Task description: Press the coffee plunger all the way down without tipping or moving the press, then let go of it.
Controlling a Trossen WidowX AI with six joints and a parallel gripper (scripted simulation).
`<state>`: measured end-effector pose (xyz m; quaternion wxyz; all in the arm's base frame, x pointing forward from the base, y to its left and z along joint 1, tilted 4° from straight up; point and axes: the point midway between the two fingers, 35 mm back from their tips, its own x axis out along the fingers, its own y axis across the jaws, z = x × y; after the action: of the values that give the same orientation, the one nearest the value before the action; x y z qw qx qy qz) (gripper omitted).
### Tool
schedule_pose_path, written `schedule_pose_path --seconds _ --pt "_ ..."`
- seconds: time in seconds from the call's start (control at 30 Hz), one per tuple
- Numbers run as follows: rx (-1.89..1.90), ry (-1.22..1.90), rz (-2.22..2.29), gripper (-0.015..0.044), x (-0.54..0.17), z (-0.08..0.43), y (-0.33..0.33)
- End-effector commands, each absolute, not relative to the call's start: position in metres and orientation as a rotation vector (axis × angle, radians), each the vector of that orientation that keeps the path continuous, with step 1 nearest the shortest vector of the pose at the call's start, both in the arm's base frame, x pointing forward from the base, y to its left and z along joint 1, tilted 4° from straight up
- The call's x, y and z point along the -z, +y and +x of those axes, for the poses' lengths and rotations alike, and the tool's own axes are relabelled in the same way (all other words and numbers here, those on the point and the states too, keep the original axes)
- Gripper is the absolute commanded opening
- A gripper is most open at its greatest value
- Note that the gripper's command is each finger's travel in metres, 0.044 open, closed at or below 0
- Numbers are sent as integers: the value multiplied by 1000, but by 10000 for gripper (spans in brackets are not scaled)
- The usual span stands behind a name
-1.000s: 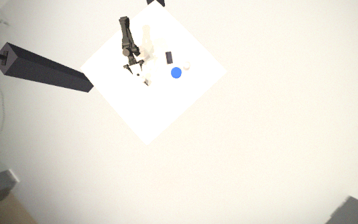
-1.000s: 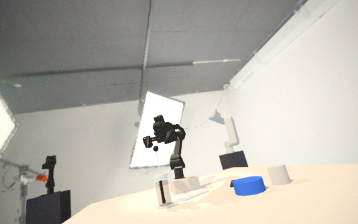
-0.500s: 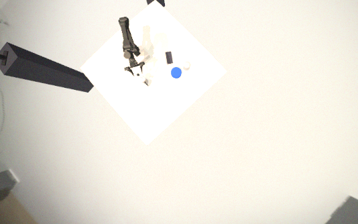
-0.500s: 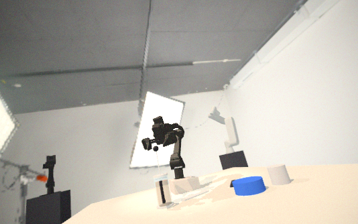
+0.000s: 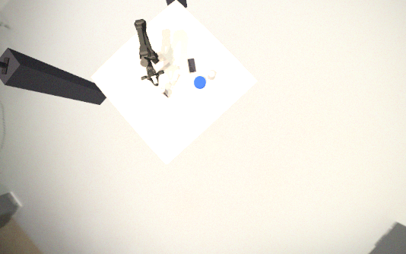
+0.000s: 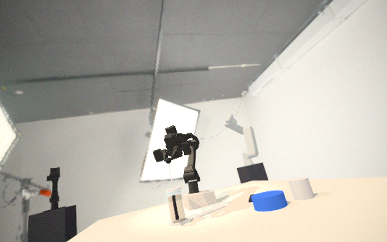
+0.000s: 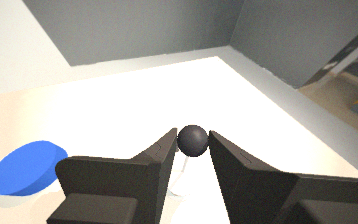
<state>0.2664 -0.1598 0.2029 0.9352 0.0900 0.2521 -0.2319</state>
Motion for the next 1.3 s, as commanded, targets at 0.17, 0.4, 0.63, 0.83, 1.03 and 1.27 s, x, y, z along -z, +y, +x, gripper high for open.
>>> schedule_pose_path --seconds 0.17,0.4,0.63,0.83,1.03,1.27 --pt "477 514 188 113 -200 267 -160" --pt "477 514 188 113 -189 270 -161" --pt "477 513 188 113 -178 272 -162" --pt "477 513 188 113 -168 274 -162" --pt "477 513 188 113 -158 275 -163" --pt "477 513 188 113 -147 277 -163"
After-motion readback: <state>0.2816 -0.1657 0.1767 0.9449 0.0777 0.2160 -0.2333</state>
